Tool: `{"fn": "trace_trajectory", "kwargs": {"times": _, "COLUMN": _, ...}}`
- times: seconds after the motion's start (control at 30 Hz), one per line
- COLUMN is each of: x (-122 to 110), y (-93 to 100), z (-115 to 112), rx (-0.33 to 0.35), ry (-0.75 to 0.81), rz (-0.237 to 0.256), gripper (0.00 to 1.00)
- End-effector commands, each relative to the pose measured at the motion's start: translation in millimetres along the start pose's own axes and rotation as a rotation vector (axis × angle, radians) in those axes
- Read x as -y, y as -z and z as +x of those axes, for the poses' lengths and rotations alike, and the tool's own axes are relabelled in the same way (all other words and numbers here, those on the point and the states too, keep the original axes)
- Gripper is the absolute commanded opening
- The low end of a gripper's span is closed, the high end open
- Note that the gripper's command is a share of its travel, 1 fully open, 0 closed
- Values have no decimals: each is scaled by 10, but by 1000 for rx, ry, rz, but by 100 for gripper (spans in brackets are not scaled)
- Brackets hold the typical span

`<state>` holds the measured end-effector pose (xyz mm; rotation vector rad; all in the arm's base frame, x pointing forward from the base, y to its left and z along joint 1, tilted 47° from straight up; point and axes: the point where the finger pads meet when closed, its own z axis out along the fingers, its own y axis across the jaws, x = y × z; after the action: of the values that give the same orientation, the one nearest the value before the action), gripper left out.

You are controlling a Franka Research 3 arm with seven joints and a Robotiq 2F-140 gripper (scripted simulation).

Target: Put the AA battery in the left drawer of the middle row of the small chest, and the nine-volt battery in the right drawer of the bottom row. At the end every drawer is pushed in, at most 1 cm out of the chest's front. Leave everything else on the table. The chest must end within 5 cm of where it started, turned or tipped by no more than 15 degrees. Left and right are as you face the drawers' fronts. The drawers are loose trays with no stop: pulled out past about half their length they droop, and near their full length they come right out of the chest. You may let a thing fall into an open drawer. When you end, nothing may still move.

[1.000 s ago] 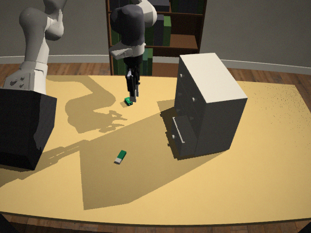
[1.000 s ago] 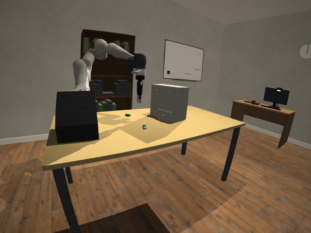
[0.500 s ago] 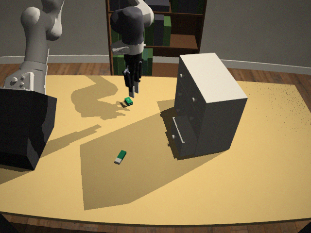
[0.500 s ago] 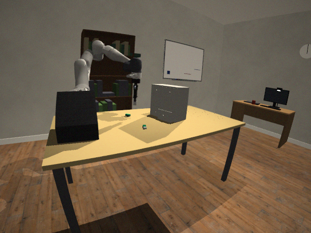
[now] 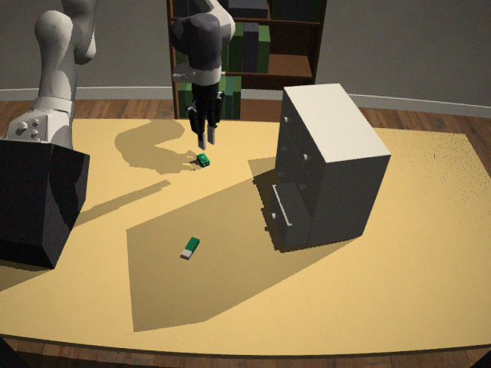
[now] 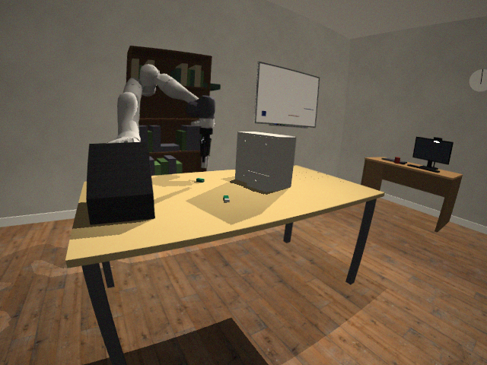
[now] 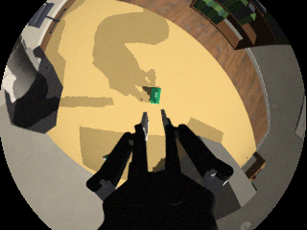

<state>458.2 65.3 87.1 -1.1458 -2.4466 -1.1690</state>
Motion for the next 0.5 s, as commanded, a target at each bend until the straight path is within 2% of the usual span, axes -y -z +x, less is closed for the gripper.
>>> {"fn": "trace_trajectory", "kwargs": {"times": 0.0, "x": 3, "y": 3, "z": -18, "rx": 11, "ry": -131, "rz": -3, "gripper": 20}}
{"fn": "trace_trajectory", "kwargs": {"times": 0.03, "x": -32, "y": -63, "z": 102, "rx": 12, "ry": -190, "rz": 0, "gripper": 20}}
{"fn": "trace_trajectory", "kwargs": {"times": 0.1, "x": -53, "y": -110, "z": 193, "rx": 12, "ry": -235, "rz": 3, "gripper": 20}}
{"fn": "trace_trajectory", "kwargs": {"times": 0.37, "x": -73, "y": -168, "z": 303, "rx": 13, "ry": -290, "rz": 6, "gripper": 20}}
{"fn": "trace_trajectory", "kwargs": {"times": 0.4, "x": -73, "y": -168, "z": 303, "rx": 13, "ry": -290, "rz": 6, "gripper": 26}}
{"fn": "trace_trajectory", "kwargs": {"times": 0.47, "x": -73, "y": -168, "z": 303, "rx": 13, "ry": -290, "rz": 6, "gripper": 26}}
